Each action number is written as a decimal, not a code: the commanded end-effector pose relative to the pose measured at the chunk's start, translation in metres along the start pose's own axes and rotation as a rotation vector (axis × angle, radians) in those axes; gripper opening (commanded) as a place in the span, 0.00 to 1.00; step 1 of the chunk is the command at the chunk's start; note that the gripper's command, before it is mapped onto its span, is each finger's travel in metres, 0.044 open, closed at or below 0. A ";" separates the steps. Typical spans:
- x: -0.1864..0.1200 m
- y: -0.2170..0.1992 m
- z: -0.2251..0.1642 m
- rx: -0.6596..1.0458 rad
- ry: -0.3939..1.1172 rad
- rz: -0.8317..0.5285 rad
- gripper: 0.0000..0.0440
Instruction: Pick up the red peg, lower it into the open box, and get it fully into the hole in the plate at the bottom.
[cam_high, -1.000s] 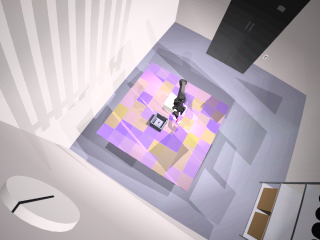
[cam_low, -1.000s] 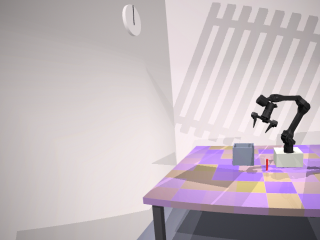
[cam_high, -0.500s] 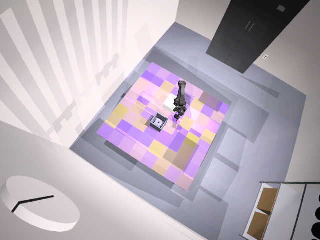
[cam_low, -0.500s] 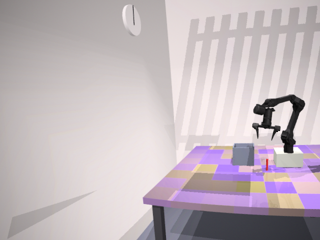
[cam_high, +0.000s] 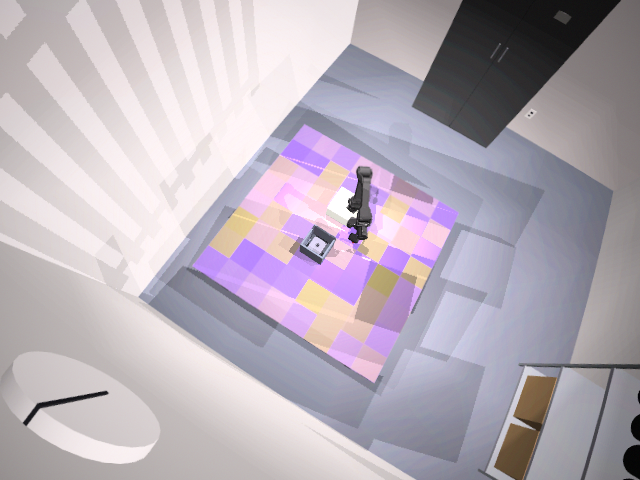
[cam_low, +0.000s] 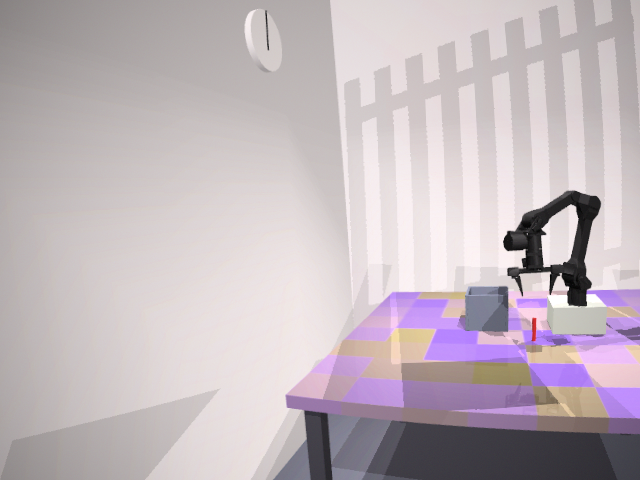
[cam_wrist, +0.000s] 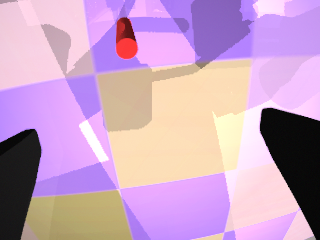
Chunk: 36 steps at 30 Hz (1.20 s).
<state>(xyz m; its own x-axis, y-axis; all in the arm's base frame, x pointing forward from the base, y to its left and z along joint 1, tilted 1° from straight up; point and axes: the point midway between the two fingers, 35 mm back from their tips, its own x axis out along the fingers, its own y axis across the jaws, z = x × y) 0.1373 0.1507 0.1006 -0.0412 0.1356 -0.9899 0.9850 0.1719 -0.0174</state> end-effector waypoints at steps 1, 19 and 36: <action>0.014 -0.003 0.005 -0.030 -0.048 -0.041 1.00; 0.067 -0.009 0.020 -0.149 -0.185 -0.126 0.97; 0.117 -0.007 0.031 -0.164 -0.235 -0.105 0.90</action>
<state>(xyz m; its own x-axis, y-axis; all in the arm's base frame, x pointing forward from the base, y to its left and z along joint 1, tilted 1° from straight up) 0.1323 0.1381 -0.0100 -0.0824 -0.1004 -0.9915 0.9343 0.3384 -0.1119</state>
